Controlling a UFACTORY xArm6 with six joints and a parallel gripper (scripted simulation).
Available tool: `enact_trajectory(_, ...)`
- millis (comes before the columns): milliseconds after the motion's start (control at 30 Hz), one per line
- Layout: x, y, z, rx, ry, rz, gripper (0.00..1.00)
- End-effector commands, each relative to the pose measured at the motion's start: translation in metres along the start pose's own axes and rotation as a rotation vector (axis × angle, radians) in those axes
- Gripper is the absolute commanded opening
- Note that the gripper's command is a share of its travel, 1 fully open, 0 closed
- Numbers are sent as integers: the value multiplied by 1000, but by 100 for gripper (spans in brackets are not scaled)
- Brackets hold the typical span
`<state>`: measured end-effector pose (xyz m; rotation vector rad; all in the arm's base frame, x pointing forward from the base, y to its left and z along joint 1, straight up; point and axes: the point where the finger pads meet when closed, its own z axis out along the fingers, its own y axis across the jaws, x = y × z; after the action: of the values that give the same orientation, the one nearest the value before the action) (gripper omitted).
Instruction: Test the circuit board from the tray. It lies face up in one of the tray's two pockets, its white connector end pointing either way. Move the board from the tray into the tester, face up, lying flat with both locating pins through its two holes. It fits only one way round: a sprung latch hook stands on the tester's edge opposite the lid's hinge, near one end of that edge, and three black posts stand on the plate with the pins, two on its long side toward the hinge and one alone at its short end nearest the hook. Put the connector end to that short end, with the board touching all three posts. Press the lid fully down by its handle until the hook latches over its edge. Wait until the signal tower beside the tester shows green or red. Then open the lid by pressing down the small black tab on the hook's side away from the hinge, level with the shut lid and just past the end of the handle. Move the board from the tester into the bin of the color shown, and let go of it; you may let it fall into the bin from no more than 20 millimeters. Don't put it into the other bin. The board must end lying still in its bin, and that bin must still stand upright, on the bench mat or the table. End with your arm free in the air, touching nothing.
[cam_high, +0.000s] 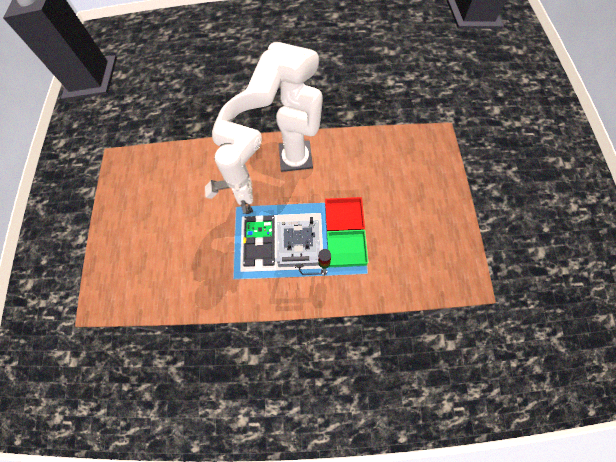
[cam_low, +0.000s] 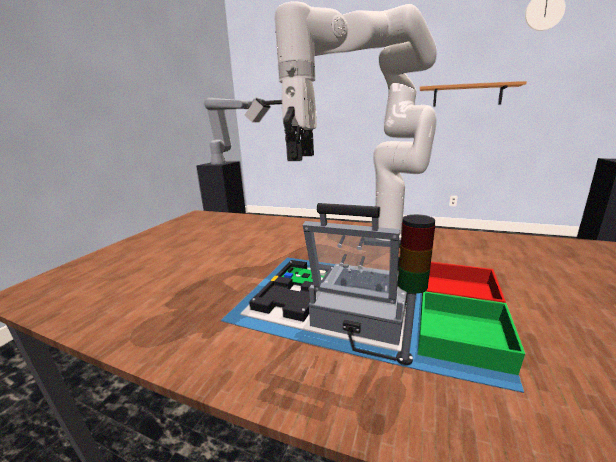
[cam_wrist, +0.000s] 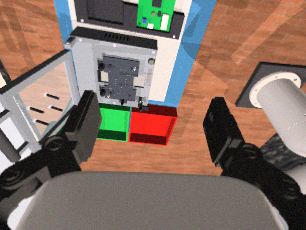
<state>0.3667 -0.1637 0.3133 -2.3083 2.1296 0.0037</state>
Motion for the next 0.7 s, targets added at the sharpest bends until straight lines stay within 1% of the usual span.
enact_trajectory(0, 9, 4, -5, 1, 3, 88, 100)
enact_trajectory(667, 11, 5, -6, 1, 3, 107, 100)
